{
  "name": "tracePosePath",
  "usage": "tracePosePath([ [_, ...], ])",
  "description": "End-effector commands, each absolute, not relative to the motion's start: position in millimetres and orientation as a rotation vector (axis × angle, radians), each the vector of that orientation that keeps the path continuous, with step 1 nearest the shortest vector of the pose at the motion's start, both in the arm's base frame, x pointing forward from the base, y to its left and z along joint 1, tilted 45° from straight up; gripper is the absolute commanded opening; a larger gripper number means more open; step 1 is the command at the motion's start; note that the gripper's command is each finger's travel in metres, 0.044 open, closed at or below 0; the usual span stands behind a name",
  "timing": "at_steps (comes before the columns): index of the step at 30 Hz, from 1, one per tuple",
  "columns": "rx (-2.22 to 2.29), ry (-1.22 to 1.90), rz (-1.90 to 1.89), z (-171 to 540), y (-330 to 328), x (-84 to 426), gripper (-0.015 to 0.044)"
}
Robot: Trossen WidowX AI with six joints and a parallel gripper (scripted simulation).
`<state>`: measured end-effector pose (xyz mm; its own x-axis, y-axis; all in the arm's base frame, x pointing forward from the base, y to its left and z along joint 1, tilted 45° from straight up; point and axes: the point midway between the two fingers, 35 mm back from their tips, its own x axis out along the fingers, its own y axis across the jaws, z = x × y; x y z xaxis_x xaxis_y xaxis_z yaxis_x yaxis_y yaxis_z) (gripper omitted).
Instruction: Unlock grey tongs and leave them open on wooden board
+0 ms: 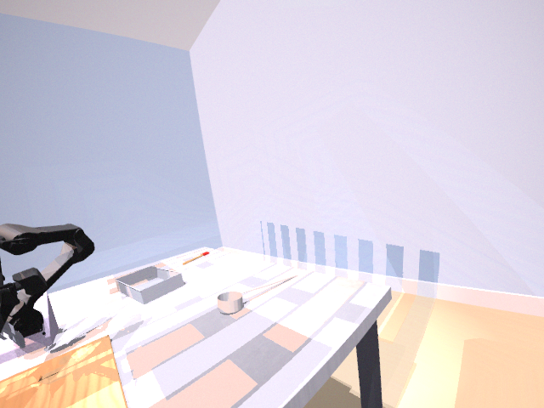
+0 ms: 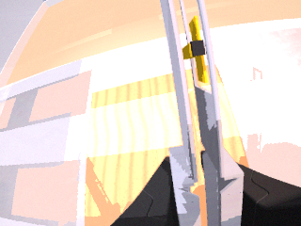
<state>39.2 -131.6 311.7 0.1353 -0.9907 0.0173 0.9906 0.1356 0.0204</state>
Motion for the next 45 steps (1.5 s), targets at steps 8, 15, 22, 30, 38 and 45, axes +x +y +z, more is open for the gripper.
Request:
tracePosePath([
  [8, -0.01, -0.024, -1.43, 312.5, -131.1, 40.5, -0.015],
  [15, -0.01, -0.024, -1.43, 312.5, -131.1, 40.5, -0.015],
  [22, -0.01, -0.024, -1.43, 312.5, -131.1, 40.5, -0.015],
  [30, 0.03, -0.038, -1.427, 314.2, -130.6, 39.9, -0.015],
  [38, 0.127, -0.058, -1.415, 317.9, -128.7, 38.8, -0.015],
  [45, 0.237, -0.069, -1.405, 319.9, -128.4, 36.9, -0.015],
])
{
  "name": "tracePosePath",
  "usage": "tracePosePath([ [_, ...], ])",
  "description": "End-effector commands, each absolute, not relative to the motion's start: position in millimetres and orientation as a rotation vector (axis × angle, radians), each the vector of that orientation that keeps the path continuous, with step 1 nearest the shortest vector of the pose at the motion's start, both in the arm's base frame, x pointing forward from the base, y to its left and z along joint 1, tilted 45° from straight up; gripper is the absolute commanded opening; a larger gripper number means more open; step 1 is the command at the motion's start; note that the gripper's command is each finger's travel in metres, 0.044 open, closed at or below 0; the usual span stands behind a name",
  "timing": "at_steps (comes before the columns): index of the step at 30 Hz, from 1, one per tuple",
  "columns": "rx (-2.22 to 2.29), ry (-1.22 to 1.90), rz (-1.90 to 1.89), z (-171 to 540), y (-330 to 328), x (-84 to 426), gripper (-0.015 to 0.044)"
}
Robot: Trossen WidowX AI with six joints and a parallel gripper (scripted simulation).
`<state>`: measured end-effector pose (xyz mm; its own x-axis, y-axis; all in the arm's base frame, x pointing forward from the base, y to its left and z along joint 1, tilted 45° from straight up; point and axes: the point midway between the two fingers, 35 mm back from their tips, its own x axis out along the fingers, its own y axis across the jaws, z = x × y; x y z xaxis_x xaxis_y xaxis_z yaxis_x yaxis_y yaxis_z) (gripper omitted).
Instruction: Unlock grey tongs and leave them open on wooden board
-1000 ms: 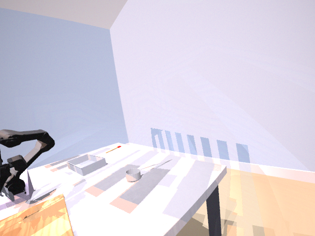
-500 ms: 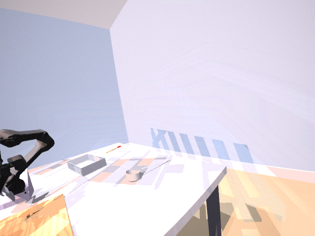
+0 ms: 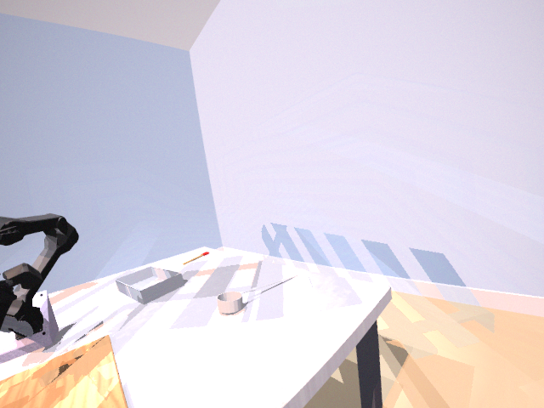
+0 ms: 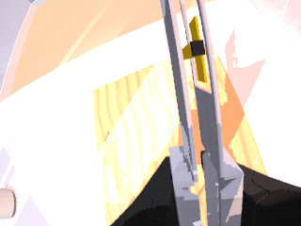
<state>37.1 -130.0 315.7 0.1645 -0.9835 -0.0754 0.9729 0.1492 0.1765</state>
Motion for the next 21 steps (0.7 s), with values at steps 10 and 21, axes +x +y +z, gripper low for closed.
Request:
tracePosePath([
  [10, 0.374, -0.045, -1.371, 320, -132, 36, -0.015],
  [21, 0.496, 0.005, -1.341, 319, -142, 36, -0.015],
])
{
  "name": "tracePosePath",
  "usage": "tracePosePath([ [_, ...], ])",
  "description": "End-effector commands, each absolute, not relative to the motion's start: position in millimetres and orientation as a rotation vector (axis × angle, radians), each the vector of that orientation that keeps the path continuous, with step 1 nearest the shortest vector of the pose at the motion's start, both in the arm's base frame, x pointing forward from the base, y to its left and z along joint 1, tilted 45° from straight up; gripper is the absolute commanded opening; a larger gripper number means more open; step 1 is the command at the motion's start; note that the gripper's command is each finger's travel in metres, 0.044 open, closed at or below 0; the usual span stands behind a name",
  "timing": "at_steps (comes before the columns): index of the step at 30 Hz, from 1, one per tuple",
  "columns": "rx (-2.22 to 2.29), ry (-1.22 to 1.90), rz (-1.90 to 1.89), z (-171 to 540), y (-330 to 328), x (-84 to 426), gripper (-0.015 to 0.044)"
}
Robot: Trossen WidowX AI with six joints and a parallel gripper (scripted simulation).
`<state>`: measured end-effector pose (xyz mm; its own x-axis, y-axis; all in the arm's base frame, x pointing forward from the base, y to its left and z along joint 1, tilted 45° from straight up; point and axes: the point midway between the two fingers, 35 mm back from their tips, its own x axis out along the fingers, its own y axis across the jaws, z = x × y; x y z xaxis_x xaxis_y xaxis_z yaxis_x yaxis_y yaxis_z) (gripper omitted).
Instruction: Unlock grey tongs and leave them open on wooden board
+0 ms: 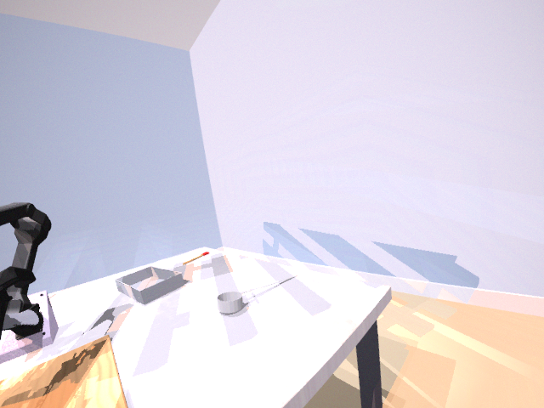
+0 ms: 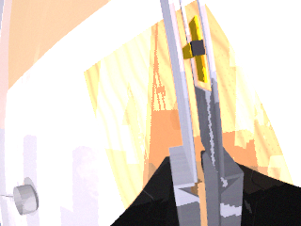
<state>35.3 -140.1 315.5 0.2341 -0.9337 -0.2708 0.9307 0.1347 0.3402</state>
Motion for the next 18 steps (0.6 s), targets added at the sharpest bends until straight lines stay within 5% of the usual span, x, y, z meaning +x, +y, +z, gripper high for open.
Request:
tracePosePath([
  [1, 0.495, 0.012, -1.334, 318.5, -144.1, 36.7, -0.015],
  [18, 0.551, 0.07, -1.294, 319.9, -151.5, 42.4, -0.015],
])
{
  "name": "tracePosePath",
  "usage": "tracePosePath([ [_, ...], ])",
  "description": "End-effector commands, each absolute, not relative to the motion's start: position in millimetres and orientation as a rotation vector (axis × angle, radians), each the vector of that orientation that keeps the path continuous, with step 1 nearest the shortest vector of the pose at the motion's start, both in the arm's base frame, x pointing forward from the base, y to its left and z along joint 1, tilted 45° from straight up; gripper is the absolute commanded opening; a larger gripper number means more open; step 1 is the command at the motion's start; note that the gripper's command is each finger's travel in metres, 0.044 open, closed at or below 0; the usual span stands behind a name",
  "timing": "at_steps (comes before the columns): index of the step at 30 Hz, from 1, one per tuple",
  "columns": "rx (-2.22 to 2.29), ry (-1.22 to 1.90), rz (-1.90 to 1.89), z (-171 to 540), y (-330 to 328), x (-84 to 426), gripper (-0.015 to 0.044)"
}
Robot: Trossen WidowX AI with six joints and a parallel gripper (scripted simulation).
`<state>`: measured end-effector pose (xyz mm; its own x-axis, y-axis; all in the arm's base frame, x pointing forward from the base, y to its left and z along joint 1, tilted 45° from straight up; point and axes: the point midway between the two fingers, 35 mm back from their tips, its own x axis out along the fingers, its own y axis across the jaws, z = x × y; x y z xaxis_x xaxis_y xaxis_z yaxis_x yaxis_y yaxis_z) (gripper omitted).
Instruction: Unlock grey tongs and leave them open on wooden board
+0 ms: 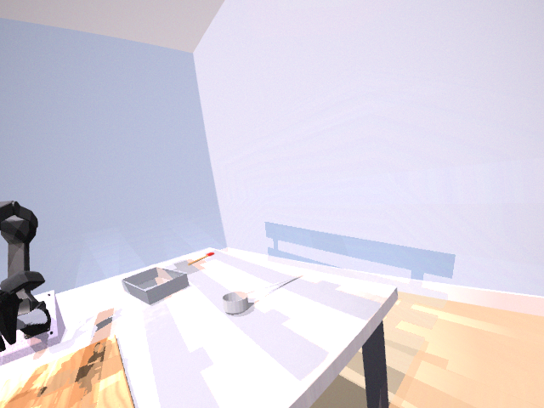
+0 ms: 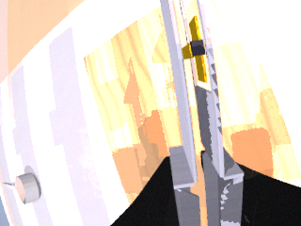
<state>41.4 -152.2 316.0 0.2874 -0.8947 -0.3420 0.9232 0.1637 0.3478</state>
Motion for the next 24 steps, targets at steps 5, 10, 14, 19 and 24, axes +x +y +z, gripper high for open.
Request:
tracePosePath([
  [5, 0.603, 0.111, -1.299, 318.1, -150.9, 43.5, -0.015],
  [10, 0.651, 0.159, -1.311, 316.3, -149.8, 43.7, -0.015],
  [14, 0.682, 0.201, -1.322, 315.1, -148.8, 43.7, -0.015],
  [19, 0.71, 0.257, -1.337, 314.2, -147.4, 43.6, -0.015],
  [24, 0.726, 0.316, -1.355, 313.9, -146.1, 43.2, -0.015],
])
